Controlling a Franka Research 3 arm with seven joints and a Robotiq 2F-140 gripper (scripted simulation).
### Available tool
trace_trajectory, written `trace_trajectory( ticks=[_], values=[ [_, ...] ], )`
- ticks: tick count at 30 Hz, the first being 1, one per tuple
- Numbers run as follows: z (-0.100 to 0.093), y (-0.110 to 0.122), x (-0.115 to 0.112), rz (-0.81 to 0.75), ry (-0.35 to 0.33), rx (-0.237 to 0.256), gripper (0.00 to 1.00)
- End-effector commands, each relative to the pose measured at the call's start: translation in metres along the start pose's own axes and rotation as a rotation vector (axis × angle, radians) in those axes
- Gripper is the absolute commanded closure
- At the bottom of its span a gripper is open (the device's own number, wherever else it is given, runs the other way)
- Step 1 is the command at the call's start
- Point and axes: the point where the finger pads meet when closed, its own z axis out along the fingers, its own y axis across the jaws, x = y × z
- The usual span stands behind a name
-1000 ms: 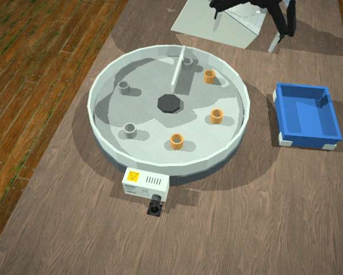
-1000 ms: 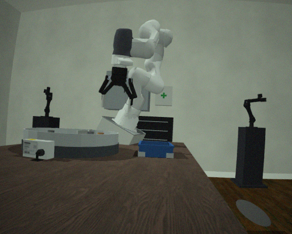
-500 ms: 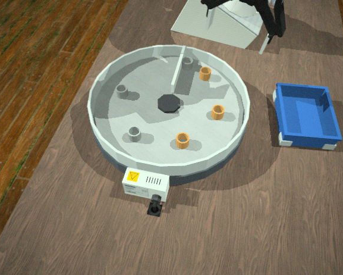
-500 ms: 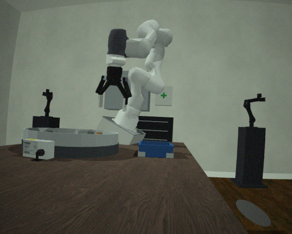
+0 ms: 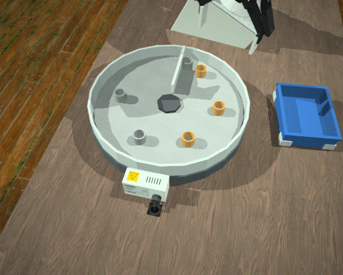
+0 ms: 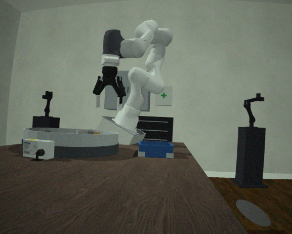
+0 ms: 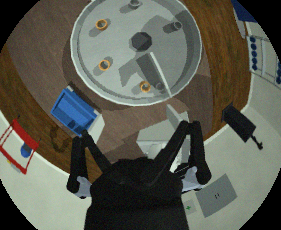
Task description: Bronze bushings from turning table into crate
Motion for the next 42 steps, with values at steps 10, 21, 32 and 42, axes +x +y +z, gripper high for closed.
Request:
trace_trajectory(
  ticks=[10, 21, 32, 42],
  values=[
    [0.000, 0.015, 0.007, 0.093, 0.029, 0.030, 0.00],
    [0.000, 0.030, 0.013, 0.172, 0.053, 0.057, 0.00],
    [0.000, 0.043, 0.016, 0.238, 0.073, 0.080, 0.00],
    [0.000, 0.054, 0.019, 0.292, 0.090, 0.098, 0.00]
  ],
)
